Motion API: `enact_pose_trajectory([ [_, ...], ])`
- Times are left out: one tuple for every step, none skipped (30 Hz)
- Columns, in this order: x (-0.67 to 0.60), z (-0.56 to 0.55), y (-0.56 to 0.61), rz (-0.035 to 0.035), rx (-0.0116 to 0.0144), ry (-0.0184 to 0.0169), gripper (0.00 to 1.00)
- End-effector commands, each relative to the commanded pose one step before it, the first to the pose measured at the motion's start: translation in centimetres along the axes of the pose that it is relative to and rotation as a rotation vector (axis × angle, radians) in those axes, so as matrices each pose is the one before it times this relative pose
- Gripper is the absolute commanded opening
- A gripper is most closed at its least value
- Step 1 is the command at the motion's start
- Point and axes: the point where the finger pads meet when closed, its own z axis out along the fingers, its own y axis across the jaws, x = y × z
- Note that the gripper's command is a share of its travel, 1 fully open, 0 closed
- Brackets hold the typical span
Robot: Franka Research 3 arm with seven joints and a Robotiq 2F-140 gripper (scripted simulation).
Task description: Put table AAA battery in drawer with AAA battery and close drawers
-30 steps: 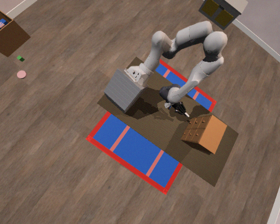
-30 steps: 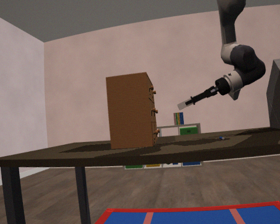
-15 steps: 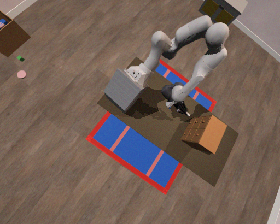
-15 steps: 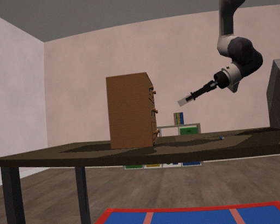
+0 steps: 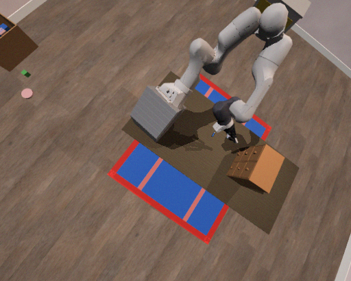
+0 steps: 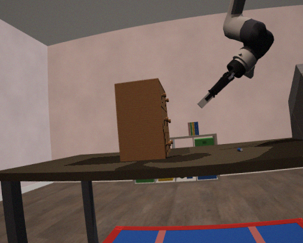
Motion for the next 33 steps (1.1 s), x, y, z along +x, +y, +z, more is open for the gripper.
enact_pose_trajectory([
  [1.975, -1.583, -0.296, 0.16668, -0.01434, 0.22025, 0.00],
  [0.000, 0.000, 0.000, 0.00000, 0.00000, 0.00000, 0.00],
  [0.000, 0.000, 0.000, 0.00000, 0.00000, 0.00000, 0.00],
  [0.039, -0.341, -0.021, -0.00016, 0.00090, 0.02861, 0.00],
  [0.054, -0.311, 0.017, 0.00009, -0.00080, 0.02756, 0.00],
  [0.057, -0.318, -0.010, -0.00007, 0.00045, 0.02728, 0.00],
  [0.067, -0.303, 0.005, 0.00001, -0.00027, 0.02671, 0.00],
  [0.072, -0.301, -0.003, -0.00004, 0.00013, 0.02640, 0.00],
  [0.082, -0.295, -0.001, 0.00001, 0.00005, 0.02615, 0.00],
  [0.084, -0.289, 0.001, -0.00093, 0.00004, 0.02500, 0.00],
  [0.098, -0.288, -0.004, -0.00332, 0.00079, 0.02250, 0.00],
  [0.095, -0.279, 0.005, -0.00330, 0.00024, 0.02246, 0.00],
  [0.112, -0.281, -0.006, -0.00305, 0.00080, 0.02257, 0.00],
  [0.104, -0.268, 0.007, -0.00296, 0.00000, 0.02259, 0.00],
  [0.125, -0.272, -0.007, -0.00259, 0.00072, 0.02263, 0.00],
  [0.112, -0.256, 0.010, -0.00251, -0.00018, 0.02257, 0.00],
  [0.134, -0.259, -0.007, -0.00205, 0.00056, 0.02249, 0.00],
  [0.120, -0.242, 0.011, -0.00192, -0.00031, 0.02238, 0.00],
  [0.000, 0.000, 0.000, 0.00000, 0.00000, 0.00000, 0.00],
  [0.000, 0.000, 0.000, 0.00000, 0.00000, 0.00000, 0.00],
  [0.138, -0.243, -0.005, 0.01654, -0.00380, 0.03918, 0.00],
  [0.130, -0.224, 0.008, 0.00144, -0.00081, 0.02391, 0.00],
  [0.141, -0.219, -0.003, 0.00104, -0.00019, 0.02284, 0.00],
  [0.137, -0.206, 0.002, 0.00090, -0.00032, 0.02204, 0.00],
  [0.134, -0.194, 0.004, 0.00120, -0.00051, 0.02148, 0.00],
  [0.144, -0.189, -0.012, 0.00103, 0.00026, 0.02010, 0.00],
  [0.120, -0.166, 0.014, -0.00025, -0.00051, 0.01848, 0.00],
  [0.129, -0.161, -0.004, 0.00009, 0.00017, 0.01730, 0.00],
  [0.124, -0.148, -0.005, 0.00011, 0.00021, 0.01610, 0.00],
  [0.105, -0.129, 0.010, -0.00019, -0.00036, 0.01492, 0.00],
  [0.106, -0.120, -0.002, 0.00004, 0.00006, 0.01354, 0.00],
  [0.102, -0.110, -0.010, 0.00020, 0.00036, 0.01212, 0.00],
  [0.083, -0.091, 0.005, -0.00009, -0.00015, 0.01084, 0.00],
])
